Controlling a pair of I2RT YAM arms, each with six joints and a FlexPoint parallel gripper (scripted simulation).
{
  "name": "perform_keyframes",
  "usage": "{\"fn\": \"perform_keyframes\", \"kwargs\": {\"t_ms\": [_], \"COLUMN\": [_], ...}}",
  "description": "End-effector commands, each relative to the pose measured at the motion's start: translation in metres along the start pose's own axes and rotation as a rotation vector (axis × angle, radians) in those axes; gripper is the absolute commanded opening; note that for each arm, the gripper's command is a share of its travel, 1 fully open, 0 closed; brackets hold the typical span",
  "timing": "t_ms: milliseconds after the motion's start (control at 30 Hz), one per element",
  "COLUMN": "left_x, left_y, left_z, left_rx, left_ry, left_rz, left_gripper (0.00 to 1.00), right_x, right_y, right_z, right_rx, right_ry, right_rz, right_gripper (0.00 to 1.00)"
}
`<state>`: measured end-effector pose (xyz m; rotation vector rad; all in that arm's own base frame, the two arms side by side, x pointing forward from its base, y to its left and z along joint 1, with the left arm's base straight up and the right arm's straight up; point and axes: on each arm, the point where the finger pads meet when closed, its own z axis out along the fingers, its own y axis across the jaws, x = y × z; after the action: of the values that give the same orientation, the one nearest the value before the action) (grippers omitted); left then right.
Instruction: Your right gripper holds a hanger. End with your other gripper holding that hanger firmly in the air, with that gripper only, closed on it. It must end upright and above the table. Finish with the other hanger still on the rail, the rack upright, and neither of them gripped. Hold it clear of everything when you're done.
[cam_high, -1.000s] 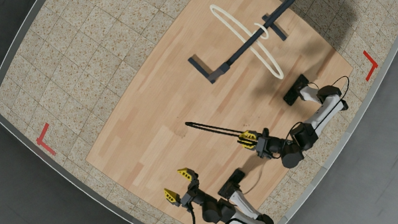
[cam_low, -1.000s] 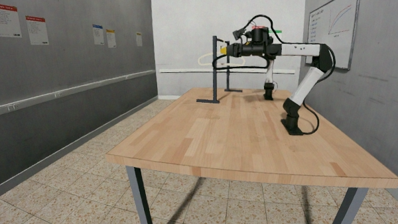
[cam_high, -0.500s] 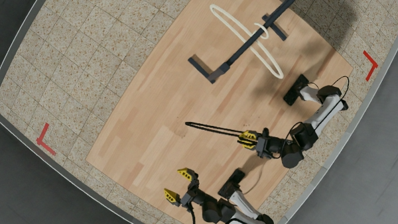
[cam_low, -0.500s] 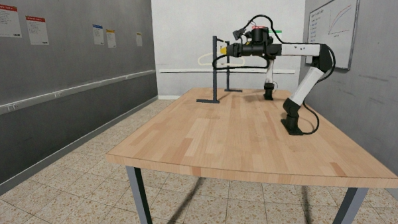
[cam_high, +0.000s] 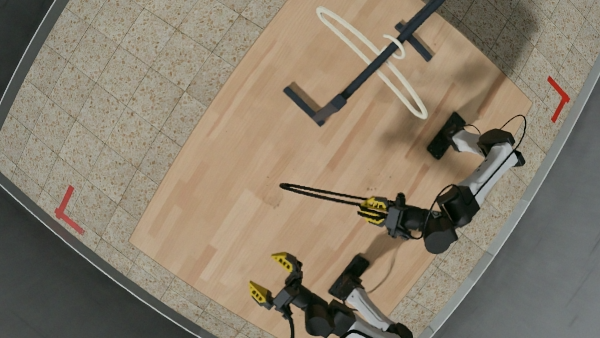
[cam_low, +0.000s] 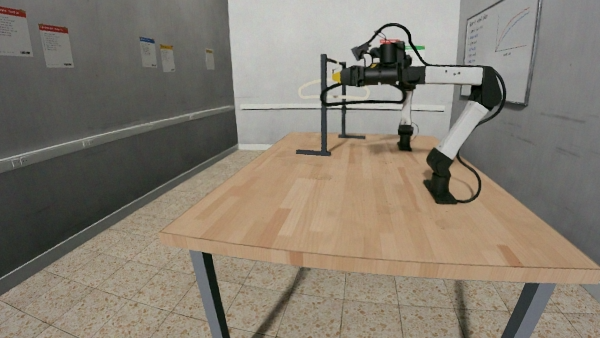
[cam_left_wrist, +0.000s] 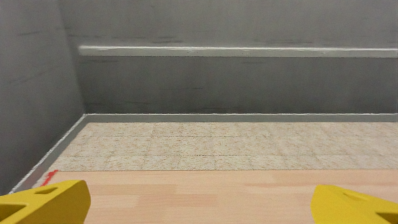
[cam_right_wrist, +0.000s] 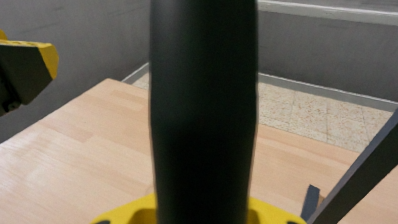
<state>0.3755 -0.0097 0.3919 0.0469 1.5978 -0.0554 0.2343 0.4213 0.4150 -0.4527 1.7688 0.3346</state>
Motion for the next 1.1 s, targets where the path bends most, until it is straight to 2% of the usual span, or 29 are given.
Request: {"fn": "perform_keyframes", "kwargs": {"t_ms": [0, 33, 100, 333, 600, 667, 900, 1067], "left_x": [0.0, 0.0, 0.0, -0.014, -0.018, -0.018, -0.015, -0.013], "left_y": [-0.027, -0.034, -0.034, -0.084, -0.127, -0.127, -0.145, -0.146], "left_z": [-0.015, -0.021, -0.021, -0.076, -0.117, -0.117, -0.13, -0.128], "left_rx": [0.179, 0.23, 0.23, 0.63, 0.982, 0.982, 1.105, 1.098], "left_ry": [0.0, -0.003, -0.003, -0.076, -0.102, -0.102, -0.104, -0.096], "left_rz": [-0.016, -0.02, -0.02, -0.023, -0.033, -0.033, -0.045, -0.05], "left_gripper": [1.0, 1.0, 1.0, 1.0, 1.0, 1.0, 1.0, 1.0], "right_x": [-0.009, -0.009, -0.009, -0.009, -0.009, -0.009, -0.009, -0.009], "right_y": [-0.002, -0.002, -0.002, -0.002, -0.002, -0.002, -0.002, -0.002], "right_z": [-0.004, -0.004, -0.004, -0.004, -0.004, -0.004, -0.004, -0.004], "right_rx": [-0.004, -0.004, -0.004, -0.004, -0.004, -0.004, -0.004, -0.004], "right_ry": [-0.021, -0.021, -0.021, -0.021, -0.021, -0.021, -0.021, -0.021], "right_rz": [0.02, 0.02, 0.02, 0.02, 0.02, 0.02, 0.02, 0.02], "right_gripper": [0.0, 0.0, 0.0, 0.0, 0.0, 0.0, 0.0, 0.0]}}
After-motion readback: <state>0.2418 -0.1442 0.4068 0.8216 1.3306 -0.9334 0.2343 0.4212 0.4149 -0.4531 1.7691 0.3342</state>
